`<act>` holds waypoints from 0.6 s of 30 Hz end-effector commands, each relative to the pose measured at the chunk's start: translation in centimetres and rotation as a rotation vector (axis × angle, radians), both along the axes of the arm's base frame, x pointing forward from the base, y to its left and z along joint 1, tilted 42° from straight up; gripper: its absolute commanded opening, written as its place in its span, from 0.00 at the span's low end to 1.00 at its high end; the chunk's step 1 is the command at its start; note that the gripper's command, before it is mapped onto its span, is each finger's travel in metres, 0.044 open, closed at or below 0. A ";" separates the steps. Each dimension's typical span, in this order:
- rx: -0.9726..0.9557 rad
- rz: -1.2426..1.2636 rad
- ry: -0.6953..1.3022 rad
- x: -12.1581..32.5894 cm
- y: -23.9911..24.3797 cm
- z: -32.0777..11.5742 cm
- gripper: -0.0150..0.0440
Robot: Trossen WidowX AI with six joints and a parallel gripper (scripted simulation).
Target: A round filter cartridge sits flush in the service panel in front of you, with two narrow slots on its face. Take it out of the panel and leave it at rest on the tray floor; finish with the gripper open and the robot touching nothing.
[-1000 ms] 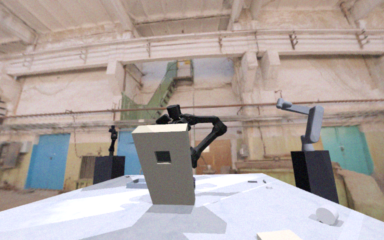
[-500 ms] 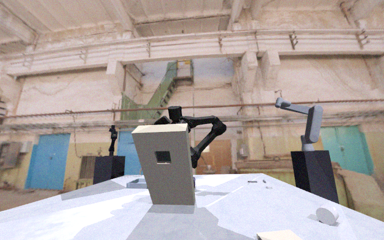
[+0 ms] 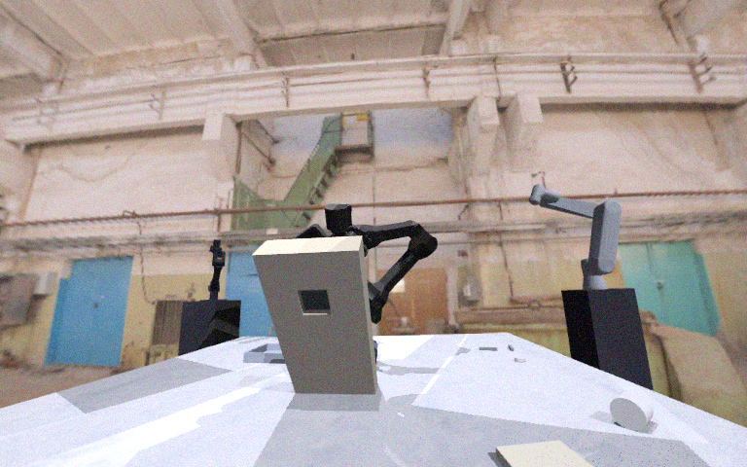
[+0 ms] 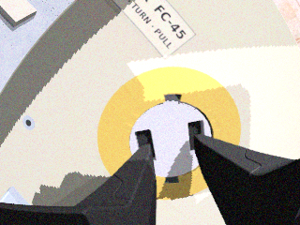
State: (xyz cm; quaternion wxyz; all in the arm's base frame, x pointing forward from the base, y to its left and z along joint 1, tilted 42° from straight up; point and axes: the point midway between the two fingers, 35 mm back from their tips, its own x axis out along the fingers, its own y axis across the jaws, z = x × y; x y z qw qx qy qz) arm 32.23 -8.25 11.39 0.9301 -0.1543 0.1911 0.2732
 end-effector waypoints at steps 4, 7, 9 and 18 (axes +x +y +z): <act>-0.001 -0.005 0.004 0.1 -0.1 -0.1 0.44; -0.001 -0.005 0.004 0.1 -0.1 -0.1 0.44; -0.001 -0.005 0.004 0.1 -0.1 -0.1 0.44; -0.001 -0.005 0.004 0.3 0.0 -0.1 0.44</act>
